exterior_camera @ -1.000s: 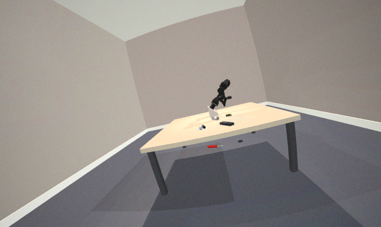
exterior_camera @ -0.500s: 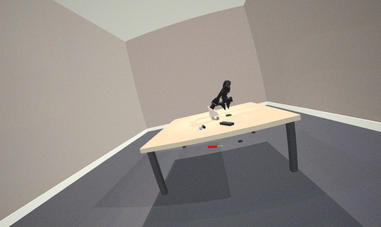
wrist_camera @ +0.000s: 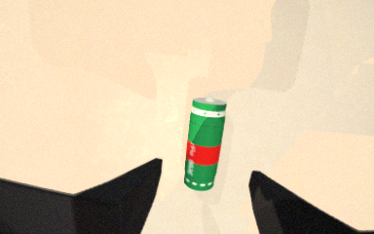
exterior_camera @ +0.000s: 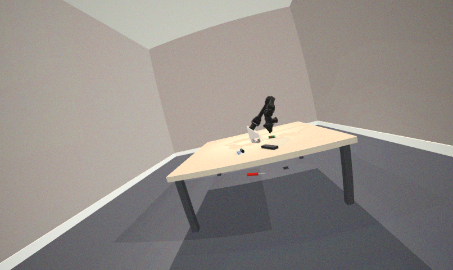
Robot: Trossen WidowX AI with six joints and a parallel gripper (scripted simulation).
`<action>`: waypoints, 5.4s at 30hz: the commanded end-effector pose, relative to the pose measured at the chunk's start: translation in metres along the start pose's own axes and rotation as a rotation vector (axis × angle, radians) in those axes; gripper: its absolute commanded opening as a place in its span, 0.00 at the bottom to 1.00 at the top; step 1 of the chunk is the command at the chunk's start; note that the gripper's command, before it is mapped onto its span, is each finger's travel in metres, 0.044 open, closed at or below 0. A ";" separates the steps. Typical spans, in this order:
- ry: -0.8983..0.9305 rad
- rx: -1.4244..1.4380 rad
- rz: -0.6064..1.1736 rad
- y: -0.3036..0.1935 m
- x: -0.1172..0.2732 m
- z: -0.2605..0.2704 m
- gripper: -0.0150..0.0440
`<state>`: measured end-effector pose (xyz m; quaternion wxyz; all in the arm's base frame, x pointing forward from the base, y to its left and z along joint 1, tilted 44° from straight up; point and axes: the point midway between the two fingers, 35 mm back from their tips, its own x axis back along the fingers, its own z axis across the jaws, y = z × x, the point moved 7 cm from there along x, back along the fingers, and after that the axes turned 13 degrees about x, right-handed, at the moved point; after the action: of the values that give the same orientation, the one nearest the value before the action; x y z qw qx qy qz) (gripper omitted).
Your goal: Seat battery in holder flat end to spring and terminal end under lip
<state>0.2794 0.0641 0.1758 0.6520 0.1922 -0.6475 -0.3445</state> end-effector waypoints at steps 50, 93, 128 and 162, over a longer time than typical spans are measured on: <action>0.000 0.015 -0.002 0.000 -0.038 0.000 0.40; -0.089 -0.561 -0.073 -0.152 0.010 -0.061 0.40; -0.230 -0.559 -0.296 -0.163 -0.026 -0.048 0.40; -0.331 -0.565 -0.410 -0.169 -0.039 -0.030 0.40</action>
<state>0.2813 -0.0336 0.0272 0.4853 0.0732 -0.5730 -0.6564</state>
